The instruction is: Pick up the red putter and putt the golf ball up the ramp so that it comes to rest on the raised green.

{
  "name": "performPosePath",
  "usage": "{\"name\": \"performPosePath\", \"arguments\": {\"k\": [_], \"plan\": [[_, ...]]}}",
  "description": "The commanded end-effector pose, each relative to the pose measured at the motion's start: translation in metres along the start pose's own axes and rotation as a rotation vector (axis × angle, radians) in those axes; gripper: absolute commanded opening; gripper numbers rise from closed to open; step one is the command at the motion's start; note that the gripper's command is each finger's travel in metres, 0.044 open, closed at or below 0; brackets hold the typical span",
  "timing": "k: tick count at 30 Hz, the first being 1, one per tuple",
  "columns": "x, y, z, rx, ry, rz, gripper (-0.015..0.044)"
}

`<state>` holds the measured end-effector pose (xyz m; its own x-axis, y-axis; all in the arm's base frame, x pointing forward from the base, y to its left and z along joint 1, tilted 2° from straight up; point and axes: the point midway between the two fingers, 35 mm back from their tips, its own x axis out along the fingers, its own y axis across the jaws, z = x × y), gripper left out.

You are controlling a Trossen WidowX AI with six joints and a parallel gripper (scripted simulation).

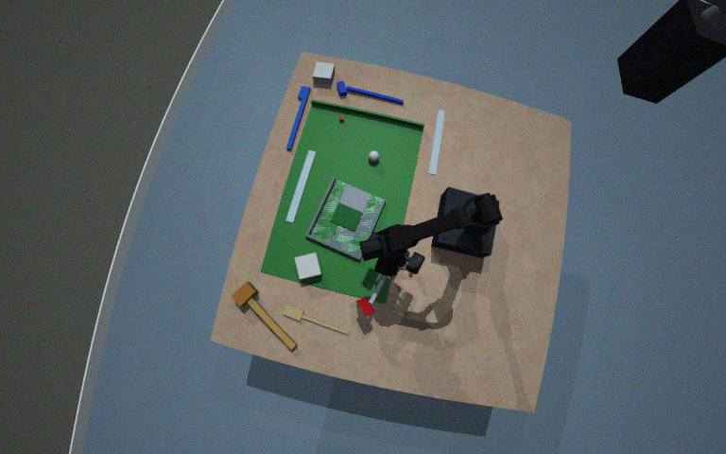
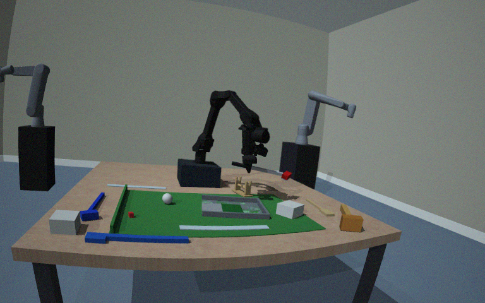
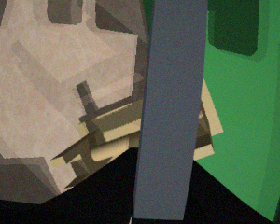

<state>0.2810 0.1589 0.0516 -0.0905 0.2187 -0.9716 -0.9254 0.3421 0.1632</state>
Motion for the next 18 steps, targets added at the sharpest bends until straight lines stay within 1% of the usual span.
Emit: {"name": "performPosePath", "arguments": {"k": [1, 18], "plan": [[-0.008, -0.012, -0.007, 0.111, -0.025, 0.017, 0.0], [-0.041, -0.059, -0.062, 0.671, -0.106, 0.124, 0.0]]}}
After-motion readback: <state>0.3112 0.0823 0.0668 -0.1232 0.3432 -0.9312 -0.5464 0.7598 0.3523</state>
